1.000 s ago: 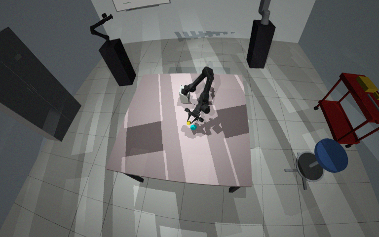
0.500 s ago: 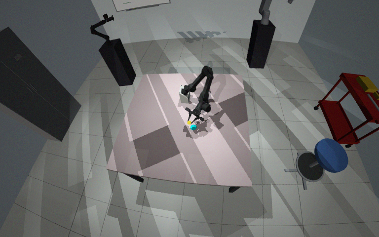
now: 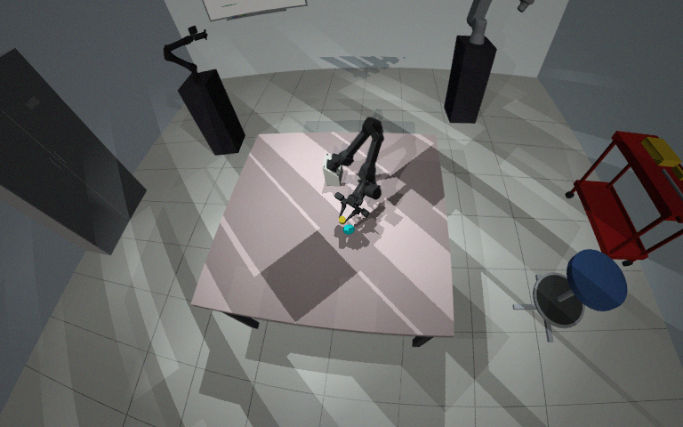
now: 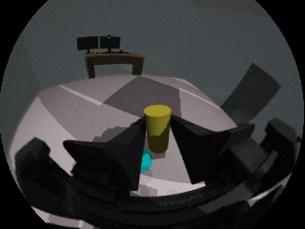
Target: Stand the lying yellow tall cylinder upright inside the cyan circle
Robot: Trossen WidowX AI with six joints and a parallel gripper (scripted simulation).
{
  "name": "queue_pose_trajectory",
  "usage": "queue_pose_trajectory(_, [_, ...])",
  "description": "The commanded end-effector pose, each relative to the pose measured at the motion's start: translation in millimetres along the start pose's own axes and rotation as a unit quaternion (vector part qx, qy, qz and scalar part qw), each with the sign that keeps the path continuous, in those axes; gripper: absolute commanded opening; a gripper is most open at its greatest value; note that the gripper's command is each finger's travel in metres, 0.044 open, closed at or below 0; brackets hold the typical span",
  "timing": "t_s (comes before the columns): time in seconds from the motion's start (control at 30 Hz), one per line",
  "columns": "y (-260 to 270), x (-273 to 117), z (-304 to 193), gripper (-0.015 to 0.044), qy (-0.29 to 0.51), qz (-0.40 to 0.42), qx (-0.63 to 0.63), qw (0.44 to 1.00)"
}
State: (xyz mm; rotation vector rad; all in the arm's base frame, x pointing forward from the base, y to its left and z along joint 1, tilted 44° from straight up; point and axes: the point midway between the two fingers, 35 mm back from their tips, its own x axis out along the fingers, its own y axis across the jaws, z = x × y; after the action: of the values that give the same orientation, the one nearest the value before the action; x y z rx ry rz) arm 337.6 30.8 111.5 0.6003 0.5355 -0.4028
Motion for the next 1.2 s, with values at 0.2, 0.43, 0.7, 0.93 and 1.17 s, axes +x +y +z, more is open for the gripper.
queue_pose_trajectory(0.2, [0.3, -6.4, 3.7, 0.0105, -0.033, 0.009, 0.023, 0.999])
queue_pose_trajectory(0.43, [0.2, -11.1, 5.0, 0.0105, -0.055, 0.015, 0.039, 0.998])
queue_pose_trajectory(0.7, [-0.4, -16.8, 6.4, 0.0105, -0.078, 0.024, 0.058, 0.995])
queue_pose_trajectory(0.93, [-1.3, -22.0, 7.6, 0.0105, -0.098, 0.031, 0.076, 0.992])
queue_pose_trajectory(1.17, [-2.5, -27.5, 8.8, 0.0105, -0.118, 0.039, 0.094, 0.988])
